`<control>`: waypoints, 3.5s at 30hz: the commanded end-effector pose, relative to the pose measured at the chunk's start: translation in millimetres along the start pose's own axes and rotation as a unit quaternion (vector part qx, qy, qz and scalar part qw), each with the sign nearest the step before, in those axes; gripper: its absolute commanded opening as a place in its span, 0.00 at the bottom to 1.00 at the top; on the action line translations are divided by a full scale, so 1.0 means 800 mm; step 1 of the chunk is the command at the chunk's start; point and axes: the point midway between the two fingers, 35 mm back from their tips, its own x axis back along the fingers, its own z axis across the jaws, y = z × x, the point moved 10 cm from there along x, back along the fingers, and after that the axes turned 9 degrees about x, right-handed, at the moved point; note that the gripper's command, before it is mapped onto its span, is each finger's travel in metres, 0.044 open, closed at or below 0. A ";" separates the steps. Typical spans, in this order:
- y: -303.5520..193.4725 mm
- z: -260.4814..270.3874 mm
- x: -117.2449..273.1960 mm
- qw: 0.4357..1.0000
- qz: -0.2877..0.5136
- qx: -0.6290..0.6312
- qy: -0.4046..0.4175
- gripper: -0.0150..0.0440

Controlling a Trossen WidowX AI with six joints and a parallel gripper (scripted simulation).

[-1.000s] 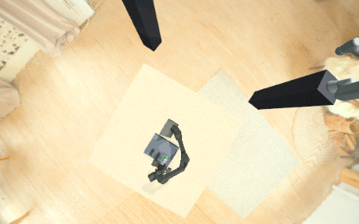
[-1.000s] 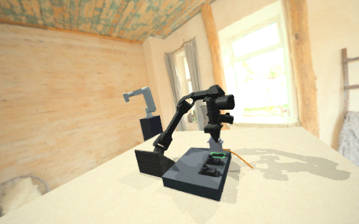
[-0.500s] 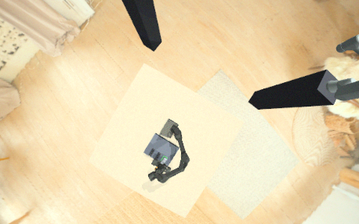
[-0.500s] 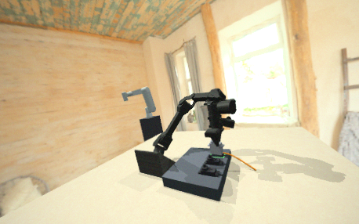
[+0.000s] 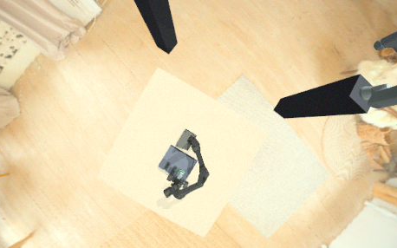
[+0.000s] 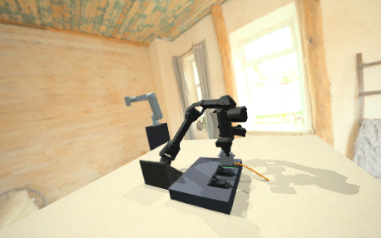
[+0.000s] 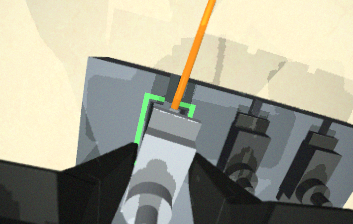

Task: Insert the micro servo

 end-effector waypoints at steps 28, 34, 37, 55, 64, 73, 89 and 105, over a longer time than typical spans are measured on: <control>0.002 0.004 -0.003 0.999 -0.004 0.039 0.000 0.25; 0.002 0.004 -0.013 0.999 -0.004 0.039 0.000 0.25; 0.002 0.004 -0.018 0.999 -0.004 0.039 0.000 0.25; 0.002 0.004 -0.047 0.999 -0.004 0.039 0.000 0.25; 0.002 0.004 -0.061 0.999 -0.005 0.039 0.001 0.25; 0.000 0.003 -0.060 0.999 -0.005 0.039 0.001 0.57; -0.053 0.015 0.021 0.999 -0.024 0.031 -0.015 0.84; -0.153 0.053 0.086 0.994 -0.077 0.018 -0.072 1.00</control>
